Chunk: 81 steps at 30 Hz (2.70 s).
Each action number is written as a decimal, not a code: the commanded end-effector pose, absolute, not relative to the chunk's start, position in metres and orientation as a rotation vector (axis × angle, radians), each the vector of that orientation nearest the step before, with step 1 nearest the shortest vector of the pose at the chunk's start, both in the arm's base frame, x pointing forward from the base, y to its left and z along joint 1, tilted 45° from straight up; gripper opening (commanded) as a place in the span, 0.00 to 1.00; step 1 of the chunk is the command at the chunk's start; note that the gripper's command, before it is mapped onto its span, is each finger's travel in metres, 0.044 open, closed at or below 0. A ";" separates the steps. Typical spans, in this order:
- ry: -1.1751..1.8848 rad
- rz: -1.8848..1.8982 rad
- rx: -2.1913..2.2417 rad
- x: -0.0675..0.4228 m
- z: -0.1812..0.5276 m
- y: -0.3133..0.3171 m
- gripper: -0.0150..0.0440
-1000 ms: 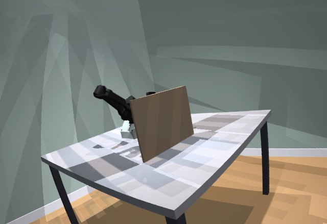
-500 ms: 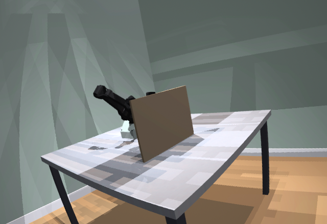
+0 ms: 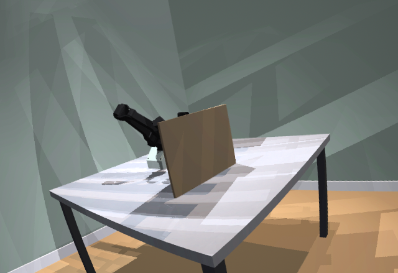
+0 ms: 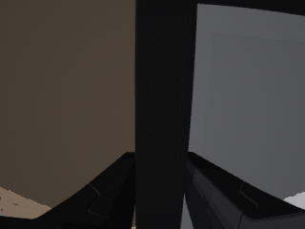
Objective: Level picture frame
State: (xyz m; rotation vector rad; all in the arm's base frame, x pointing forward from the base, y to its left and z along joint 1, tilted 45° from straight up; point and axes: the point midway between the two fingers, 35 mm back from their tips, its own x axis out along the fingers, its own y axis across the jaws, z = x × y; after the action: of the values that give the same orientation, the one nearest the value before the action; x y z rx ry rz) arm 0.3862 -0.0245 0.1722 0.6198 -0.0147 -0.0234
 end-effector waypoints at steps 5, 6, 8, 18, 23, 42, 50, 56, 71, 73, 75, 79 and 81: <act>-0.020 -0.008 0.624 0.387 0.179 -0.024 0.25; -0.020 -0.008 0.624 0.387 0.179 -0.024 0.25; -0.020 -0.008 0.624 0.387 0.180 -0.024 0.25; -0.020 -0.008 0.623 0.387 0.179 -0.025 0.25; -0.020 -0.008 0.624 0.387 0.179 -0.024 0.25; -0.020 -0.008 0.623 0.387 0.179 -0.025 0.25; -0.020 -0.008 0.623 0.387 0.178 -0.027 0.25; -0.020 -0.008 0.623 0.387 0.177 -0.029 0.25; -0.020 -0.016 0.619 0.387 0.175 -0.032 0.25; -0.020 -0.016 0.619 0.387 0.175 -0.032 0.25; -0.020 -0.016 0.619 0.387 0.175 -0.032 0.25; -0.020 -0.015 0.624 0.387 0.174 -0.032 0.25; -0.020 -0.015 0.624 0.387 0.174 -0.032 0.25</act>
State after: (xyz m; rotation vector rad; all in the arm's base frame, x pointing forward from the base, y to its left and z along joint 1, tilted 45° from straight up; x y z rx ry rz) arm 0.3874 -0.0316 0.1745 0.6189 -0.0193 -0.0148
